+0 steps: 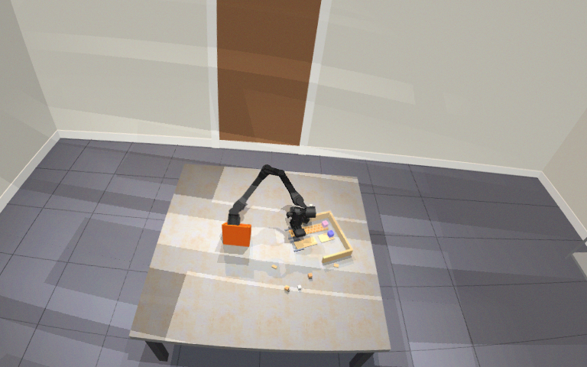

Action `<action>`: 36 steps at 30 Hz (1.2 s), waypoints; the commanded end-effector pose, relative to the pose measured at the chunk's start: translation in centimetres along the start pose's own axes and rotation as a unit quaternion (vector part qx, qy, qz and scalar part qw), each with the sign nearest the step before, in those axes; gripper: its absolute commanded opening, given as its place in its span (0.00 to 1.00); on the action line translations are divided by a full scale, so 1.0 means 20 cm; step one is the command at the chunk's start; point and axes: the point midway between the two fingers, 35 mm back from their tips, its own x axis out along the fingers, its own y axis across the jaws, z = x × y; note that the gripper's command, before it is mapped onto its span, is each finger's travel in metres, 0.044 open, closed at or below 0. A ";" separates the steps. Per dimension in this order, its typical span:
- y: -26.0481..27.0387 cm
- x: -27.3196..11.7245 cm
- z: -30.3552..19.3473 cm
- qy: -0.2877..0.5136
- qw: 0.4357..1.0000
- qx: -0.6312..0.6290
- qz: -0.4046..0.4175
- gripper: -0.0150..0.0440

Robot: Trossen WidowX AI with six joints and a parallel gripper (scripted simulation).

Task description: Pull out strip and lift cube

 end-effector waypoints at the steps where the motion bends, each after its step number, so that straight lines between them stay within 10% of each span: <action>1: 0.00 0.01 0.00 0.001 1.000 0.001 -0.002 0.25; 36: -0.01 0.02 -0.22 0.002 1.000 0.002 -0.002 0.25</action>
